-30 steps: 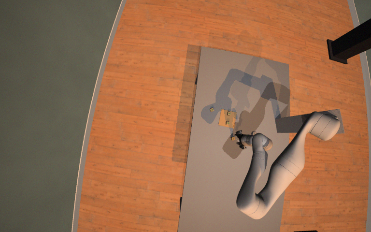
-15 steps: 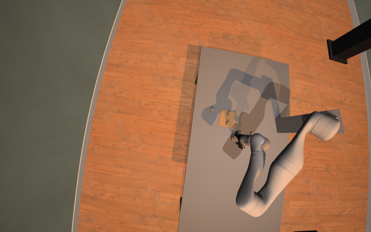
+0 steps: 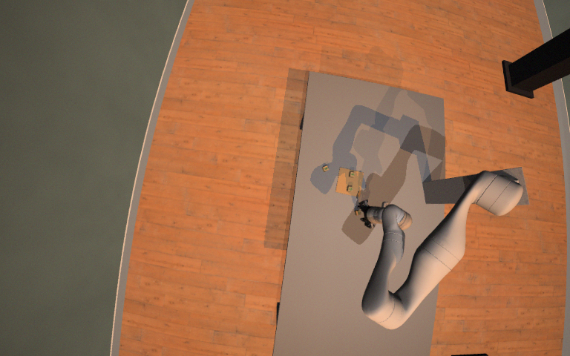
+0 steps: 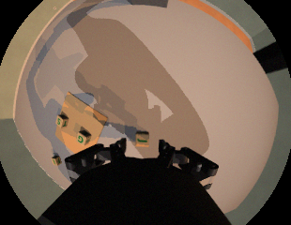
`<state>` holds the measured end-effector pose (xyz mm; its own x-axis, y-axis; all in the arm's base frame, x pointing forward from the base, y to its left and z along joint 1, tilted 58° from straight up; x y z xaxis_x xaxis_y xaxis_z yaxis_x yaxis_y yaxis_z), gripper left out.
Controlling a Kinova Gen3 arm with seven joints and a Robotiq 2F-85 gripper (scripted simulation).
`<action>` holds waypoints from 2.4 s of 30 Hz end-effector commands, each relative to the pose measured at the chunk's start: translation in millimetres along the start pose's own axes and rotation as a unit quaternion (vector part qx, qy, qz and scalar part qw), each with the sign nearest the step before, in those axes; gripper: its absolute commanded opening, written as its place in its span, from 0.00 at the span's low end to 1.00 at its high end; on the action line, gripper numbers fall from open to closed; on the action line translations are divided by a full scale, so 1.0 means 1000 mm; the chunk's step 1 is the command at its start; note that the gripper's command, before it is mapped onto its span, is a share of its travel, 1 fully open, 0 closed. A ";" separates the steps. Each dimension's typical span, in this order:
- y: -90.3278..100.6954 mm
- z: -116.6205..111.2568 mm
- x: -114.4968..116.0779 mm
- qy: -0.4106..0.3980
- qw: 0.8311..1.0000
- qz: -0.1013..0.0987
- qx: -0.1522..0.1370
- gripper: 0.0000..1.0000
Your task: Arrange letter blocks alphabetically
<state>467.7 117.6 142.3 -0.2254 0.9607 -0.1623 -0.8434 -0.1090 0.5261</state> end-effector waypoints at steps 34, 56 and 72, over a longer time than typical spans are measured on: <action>-0.006 -0.001 -0.001 0.001 1.000 -0.001 0.000 0.62; -0.008 -0.001 -0.001 0.001 1.000 -0.001 0.000 0.62; -0.032 -0.001 -0.001 0.001 1.000 -0.001 0.000 0.62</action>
<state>491.8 121.2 127.4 -0.2255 0.9608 -0.1614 -0.8434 -0.1096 0.5260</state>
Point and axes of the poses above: the point where the finger pads meet when closed, its own y axis back along the fingers, its own x axis across the jaws, z = x × y, the point moved 9 cm from there along y, back along the fingers, and after that the axes turned 3 degrees about y, right-handed, at the moved point
